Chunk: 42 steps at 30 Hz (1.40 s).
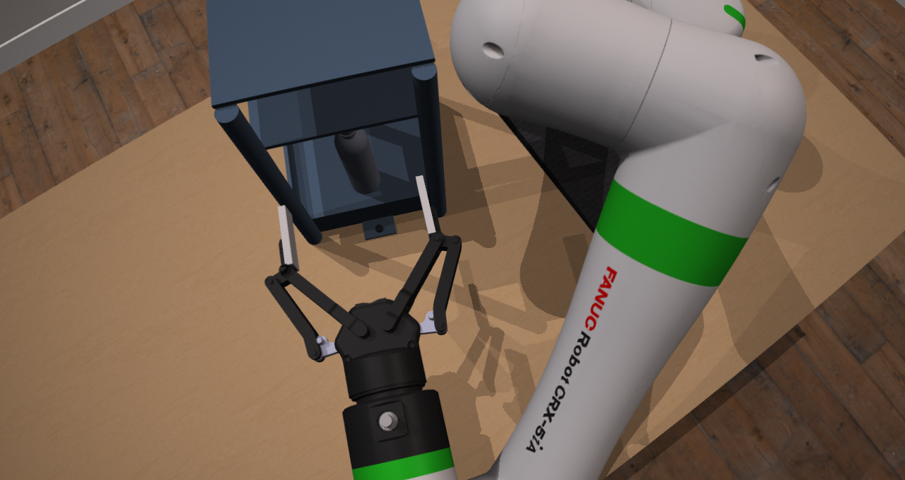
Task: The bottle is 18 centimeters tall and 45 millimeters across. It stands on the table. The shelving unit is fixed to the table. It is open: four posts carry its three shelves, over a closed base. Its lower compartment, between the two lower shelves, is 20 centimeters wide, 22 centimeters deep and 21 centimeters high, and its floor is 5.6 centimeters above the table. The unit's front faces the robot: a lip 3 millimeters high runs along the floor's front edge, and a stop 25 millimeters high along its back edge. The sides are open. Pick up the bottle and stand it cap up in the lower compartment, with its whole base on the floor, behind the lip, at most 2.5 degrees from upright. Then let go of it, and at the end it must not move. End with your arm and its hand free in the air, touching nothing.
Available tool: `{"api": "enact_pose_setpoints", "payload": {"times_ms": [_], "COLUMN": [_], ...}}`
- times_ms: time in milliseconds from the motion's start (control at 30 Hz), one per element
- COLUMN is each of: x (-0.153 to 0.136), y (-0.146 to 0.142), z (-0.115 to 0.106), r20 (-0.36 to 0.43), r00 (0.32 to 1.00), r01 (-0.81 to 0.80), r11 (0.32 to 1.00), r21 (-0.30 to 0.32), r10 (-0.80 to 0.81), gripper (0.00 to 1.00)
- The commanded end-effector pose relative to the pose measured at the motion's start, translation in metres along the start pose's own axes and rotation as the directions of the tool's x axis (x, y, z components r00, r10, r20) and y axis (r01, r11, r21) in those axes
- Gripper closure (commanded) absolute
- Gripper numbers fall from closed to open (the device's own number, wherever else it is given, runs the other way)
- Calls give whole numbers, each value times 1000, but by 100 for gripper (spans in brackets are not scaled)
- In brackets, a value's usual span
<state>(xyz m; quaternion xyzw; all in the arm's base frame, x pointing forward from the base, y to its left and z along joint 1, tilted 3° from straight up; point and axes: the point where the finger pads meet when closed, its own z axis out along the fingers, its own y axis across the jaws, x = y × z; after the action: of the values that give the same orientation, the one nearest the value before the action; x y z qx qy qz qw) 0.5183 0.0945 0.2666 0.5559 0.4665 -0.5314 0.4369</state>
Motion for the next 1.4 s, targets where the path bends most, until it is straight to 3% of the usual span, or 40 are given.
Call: {"api": "enact_pose_setpoints", "payload": {"times_ms": [0,1367], "x": [0,0], "y": [0,0], "z": [0,0], "r20": [0,0], "r00": [1000,1000], "r01": [0,0], "r11": [1000,1000], "r21": [0,0], "r10": [0,0], "gripper": [0,0]}}
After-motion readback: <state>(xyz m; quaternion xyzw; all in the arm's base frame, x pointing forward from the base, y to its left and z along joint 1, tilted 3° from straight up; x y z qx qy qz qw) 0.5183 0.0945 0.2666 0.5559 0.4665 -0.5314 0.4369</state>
